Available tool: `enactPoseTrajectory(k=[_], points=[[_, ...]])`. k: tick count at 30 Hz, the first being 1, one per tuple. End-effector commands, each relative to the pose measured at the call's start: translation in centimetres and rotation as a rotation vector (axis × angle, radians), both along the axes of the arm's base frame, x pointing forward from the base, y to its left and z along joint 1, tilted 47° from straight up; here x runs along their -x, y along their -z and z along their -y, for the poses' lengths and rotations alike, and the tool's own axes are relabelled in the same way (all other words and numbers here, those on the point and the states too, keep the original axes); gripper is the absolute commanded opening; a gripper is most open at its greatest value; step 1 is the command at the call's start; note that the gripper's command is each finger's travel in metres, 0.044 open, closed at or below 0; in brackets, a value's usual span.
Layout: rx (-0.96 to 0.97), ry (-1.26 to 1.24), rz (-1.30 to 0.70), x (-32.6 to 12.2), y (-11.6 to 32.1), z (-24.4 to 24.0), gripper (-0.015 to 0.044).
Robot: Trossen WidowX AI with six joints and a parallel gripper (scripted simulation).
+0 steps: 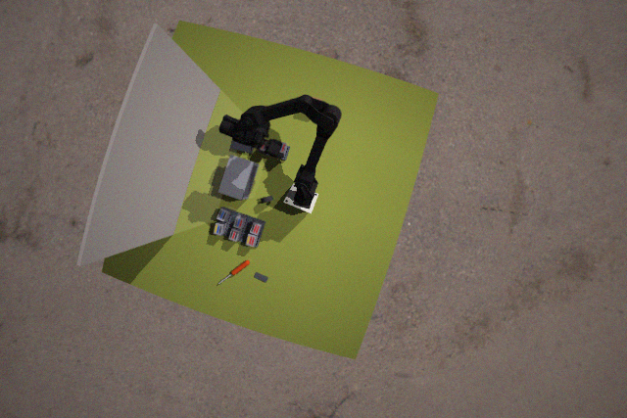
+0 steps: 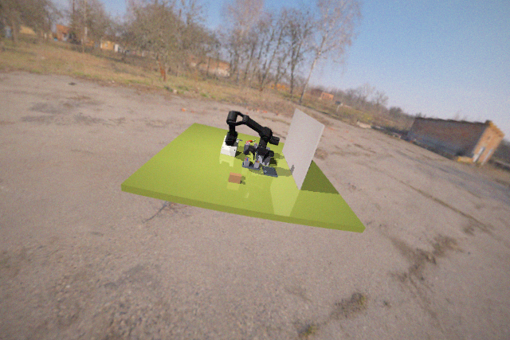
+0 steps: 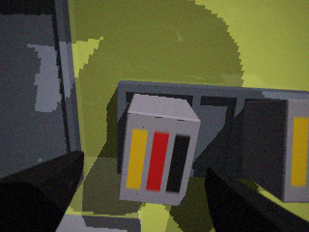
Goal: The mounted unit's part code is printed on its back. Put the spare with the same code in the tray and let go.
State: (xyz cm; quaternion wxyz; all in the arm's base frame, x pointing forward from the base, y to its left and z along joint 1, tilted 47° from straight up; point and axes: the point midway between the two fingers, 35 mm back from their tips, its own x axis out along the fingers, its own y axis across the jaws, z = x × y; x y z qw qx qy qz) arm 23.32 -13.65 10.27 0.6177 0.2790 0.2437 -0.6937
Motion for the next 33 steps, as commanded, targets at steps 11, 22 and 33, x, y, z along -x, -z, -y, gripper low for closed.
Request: enactPoseTrajectory(k=[11,22,33], points=[[0.006,0.0,-0.008,0.5,1.4,1.6,0.03],[0.011,0.0,-0.009,0.8,2.2,2.6,0.03],[0.009,0.002,-0.003,0.7,2.2,2.6,0.0149]])
